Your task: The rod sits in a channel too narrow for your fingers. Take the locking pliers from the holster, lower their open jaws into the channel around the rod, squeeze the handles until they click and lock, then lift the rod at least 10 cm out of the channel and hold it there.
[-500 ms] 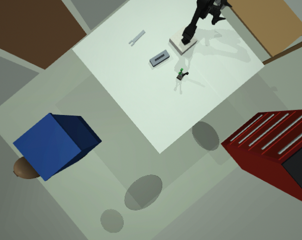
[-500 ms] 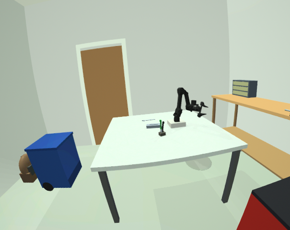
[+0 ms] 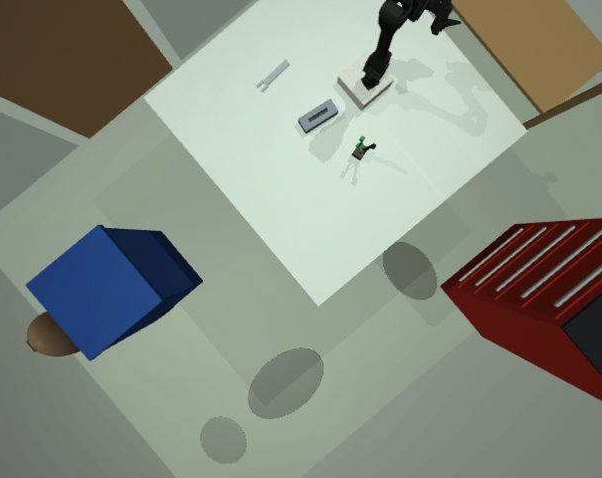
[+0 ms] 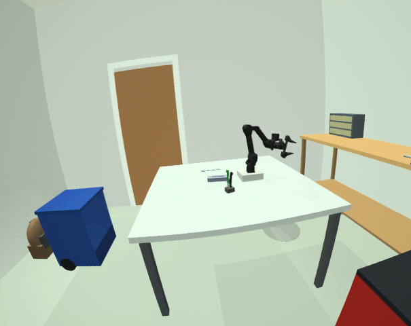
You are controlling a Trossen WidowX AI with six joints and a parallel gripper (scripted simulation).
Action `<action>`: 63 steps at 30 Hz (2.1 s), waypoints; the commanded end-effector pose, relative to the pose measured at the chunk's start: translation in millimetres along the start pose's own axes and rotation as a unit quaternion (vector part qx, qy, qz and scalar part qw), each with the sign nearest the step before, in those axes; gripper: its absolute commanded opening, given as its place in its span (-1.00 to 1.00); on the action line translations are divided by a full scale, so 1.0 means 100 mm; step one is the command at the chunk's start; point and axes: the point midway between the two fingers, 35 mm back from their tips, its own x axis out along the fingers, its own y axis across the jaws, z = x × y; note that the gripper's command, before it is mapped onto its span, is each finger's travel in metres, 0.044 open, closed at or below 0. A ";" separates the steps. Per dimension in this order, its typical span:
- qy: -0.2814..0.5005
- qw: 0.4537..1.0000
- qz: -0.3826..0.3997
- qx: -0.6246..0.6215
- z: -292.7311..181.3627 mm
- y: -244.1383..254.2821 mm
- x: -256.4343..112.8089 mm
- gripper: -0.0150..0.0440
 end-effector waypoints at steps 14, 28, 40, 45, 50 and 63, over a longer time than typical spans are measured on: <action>0.159 0.981 0.095 -0.061 -0.27 0.78 -0.78 1.00; 0.485 0.771 0.377 -0.170 -0.78 1.06 -3.29 1.00; 0.626 0.456 0.609 -0.172 0.20 0.60 -5.22 1.00; 0.644 0.304 0.687 -0.141 0.92 0.26 -5.73 1.00; 0.640 0.148 0.749 -0.090 1.75 -0.11 -6.00 1.00; 0.542 -0.226 0.801 0.116 3.84 -0.97 -5.46 1.00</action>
